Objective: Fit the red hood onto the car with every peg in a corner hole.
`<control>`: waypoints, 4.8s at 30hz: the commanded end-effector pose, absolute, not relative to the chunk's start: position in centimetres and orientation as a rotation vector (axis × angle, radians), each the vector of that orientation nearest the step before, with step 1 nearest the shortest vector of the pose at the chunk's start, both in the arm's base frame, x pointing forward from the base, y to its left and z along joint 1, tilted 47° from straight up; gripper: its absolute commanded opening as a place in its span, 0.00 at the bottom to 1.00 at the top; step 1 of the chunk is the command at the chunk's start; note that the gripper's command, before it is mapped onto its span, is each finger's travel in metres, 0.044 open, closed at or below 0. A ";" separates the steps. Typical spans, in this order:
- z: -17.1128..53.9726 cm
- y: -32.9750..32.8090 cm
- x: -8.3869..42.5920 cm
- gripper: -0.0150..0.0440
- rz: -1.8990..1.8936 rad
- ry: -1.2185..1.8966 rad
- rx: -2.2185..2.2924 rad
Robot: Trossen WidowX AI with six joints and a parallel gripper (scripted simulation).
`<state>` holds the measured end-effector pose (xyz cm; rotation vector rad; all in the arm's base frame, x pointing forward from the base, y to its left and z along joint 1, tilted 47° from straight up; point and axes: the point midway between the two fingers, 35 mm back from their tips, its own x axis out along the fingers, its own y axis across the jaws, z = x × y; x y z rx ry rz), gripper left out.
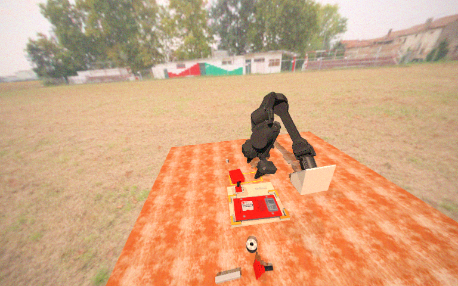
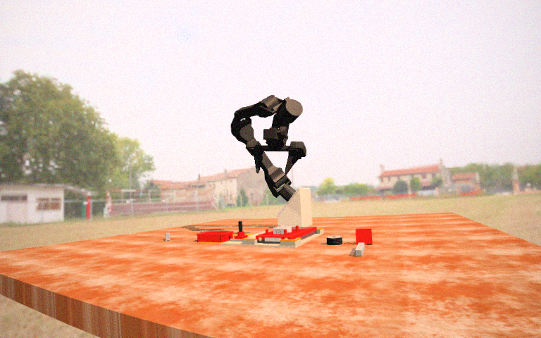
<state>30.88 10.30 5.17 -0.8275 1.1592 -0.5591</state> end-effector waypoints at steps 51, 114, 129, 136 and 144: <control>10.2 -13.4 34.7 1.00 -1.482 0.628 0.542; 7.3 -16.5 34.4 1.00 -1.483 0.626 0.540; 6.9 -17.0 34.3 1.00 -1.483 0.626 0.540; 7.0 -17.1 34.4 0.82 -1.485 0.620 0.539; 7.0 -17.1 34.4 0.73 -1.485 0.620 0.539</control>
